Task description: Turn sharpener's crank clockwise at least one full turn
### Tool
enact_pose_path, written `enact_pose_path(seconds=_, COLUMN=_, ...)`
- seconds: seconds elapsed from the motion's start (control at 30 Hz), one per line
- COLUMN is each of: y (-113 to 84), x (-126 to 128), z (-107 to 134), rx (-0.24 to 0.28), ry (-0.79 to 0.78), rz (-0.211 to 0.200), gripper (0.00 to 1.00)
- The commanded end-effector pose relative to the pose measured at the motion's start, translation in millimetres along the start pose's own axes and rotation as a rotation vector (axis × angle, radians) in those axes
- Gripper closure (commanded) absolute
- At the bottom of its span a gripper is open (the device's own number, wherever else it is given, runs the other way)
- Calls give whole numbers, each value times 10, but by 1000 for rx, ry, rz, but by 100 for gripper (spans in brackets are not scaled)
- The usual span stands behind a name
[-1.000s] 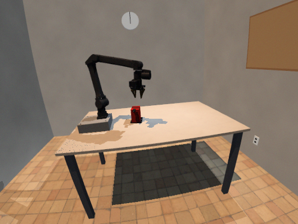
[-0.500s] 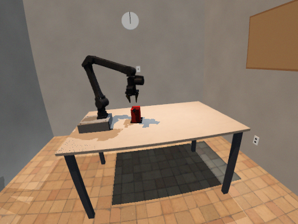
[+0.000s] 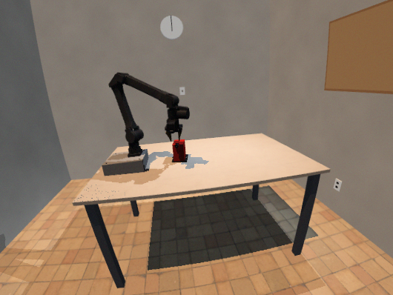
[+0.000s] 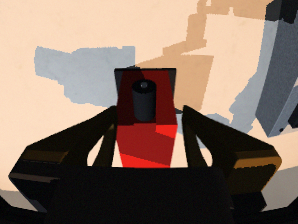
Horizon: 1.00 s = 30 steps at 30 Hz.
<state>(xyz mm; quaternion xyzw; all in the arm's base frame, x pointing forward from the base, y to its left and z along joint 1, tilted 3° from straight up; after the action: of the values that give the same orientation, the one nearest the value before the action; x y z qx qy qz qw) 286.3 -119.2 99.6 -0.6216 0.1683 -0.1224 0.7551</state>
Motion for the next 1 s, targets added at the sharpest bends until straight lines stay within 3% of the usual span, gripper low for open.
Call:
enact_pose_path(seconds=0.0, y=-76, x=166, z=18, rx=-1, ry=-11, rz=-51, gripper=49)
enact_pose_path(seconds=0.03, y=61, x=76, z=8, rx=1, ry=-5, rz=-19, gripper=49)
enact_pose_path(seconds=0.17, y=128, x=72, z=15, rx=0, ry=-5, rz=-18, gripper=49)
enact_pose_path(seconds=0.2, y=-20, x=153, z=2, rx=-2, ry=-9, rz=-50, gripper=49)
enact_pose_path(seconds=0.27, y=-116, x=287, z=46, rx=-4, ry=-18, rz=-87, gripper=49)
enact_pose_path(seconds=0.3, y=-22, x=157, z=3, rx=-2, ry=-9, rz=-50, gripper=49)
enact_pose_path(seconds=0.97, y=-28, x=164, z=9, rx=-2, ry=-9, rz=-50, gripper=49)
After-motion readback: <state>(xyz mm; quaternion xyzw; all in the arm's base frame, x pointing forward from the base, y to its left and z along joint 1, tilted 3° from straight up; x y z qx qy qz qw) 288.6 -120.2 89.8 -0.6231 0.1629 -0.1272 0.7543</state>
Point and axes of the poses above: the point where the finger pads meet when closed, its own y axis out along the fingers, its own x axis across the jaws, z = x × y, the point moved 1 cm from there along -y, back along the fingers, and after that the axes turned 14 degrees about y, right-handed, at the moved point
